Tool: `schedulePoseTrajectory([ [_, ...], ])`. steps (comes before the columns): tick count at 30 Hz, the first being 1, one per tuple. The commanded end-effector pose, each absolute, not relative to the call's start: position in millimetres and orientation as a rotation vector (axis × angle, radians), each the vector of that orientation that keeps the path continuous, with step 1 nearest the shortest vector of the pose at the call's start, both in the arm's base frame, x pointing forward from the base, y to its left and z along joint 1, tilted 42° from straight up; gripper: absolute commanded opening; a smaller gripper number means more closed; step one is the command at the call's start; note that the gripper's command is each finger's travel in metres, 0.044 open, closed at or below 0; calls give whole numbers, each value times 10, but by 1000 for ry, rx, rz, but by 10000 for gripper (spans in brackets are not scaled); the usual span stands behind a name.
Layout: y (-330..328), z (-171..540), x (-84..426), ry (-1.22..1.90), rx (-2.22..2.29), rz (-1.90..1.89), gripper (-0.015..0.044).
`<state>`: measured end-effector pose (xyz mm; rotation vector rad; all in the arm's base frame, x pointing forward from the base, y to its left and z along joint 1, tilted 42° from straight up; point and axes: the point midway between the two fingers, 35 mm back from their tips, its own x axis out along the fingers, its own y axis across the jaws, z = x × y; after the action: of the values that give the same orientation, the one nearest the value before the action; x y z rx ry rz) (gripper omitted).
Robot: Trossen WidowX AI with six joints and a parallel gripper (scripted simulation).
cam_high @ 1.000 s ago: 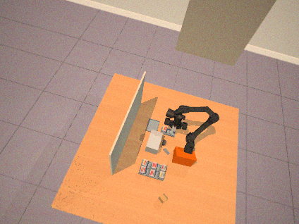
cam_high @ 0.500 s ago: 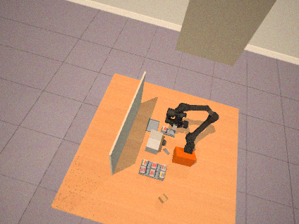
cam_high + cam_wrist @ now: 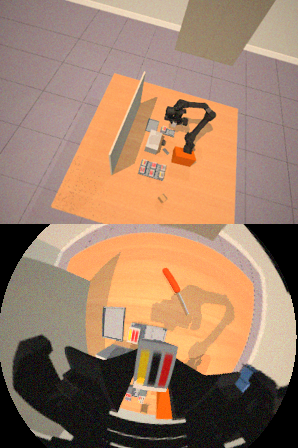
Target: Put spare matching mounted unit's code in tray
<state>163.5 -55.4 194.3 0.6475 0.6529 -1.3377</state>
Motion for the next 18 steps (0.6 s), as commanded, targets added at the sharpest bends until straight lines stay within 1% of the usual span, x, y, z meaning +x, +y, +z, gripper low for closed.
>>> schedulePoseTrajectory([
  [1, -517, 2005, 1807, 656, 647, -1341, 0],
  [18, -449, 2136, 2584, 654, 647, -1341, 0],
])
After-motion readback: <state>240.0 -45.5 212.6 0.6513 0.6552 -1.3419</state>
